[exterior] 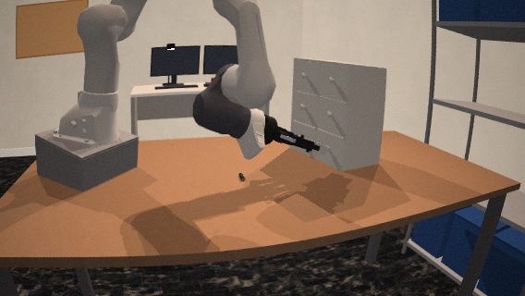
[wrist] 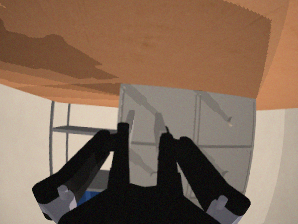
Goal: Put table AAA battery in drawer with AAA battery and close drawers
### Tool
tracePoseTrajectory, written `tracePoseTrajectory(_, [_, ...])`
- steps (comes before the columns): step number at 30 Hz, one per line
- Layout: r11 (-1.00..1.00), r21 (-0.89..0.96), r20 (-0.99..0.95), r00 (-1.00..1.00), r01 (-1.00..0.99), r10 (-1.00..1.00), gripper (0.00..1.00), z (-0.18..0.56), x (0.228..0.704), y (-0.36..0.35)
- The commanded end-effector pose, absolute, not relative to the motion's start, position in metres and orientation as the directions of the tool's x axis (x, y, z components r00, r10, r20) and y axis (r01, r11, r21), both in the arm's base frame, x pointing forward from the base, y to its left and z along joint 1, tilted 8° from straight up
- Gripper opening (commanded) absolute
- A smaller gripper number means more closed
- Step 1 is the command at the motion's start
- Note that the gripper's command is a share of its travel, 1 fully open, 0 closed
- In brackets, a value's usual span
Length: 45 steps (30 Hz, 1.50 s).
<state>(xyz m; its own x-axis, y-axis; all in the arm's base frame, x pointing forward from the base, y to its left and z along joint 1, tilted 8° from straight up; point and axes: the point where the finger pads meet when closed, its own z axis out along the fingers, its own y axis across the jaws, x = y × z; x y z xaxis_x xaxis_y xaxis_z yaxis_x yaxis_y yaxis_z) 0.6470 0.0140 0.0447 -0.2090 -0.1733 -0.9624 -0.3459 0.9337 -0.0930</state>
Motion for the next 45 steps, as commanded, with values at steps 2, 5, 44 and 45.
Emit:
tracePoseTrajectory(2, [0.932,-0.108,-0.962,-0.201,-0.346,-0.187,0.2,0.042,0.646,0.021])
tracePoseTrajectory(5, [0.932,-0.108,-0.962,-0.201,-0.346,-0.187,0.2,0.041,0.646,0.022])
tracePoseTrajectory(44, [0.932,-0.108,-0.962,-0.201,-0.346,-0.187,0.2,0.031,0.645,0.041])
tracePoseTrajectory(45, [0.932,-0.108,-0.962,-0.201,-0.346,-0.187,0.2,0.031,0.645,0.041])
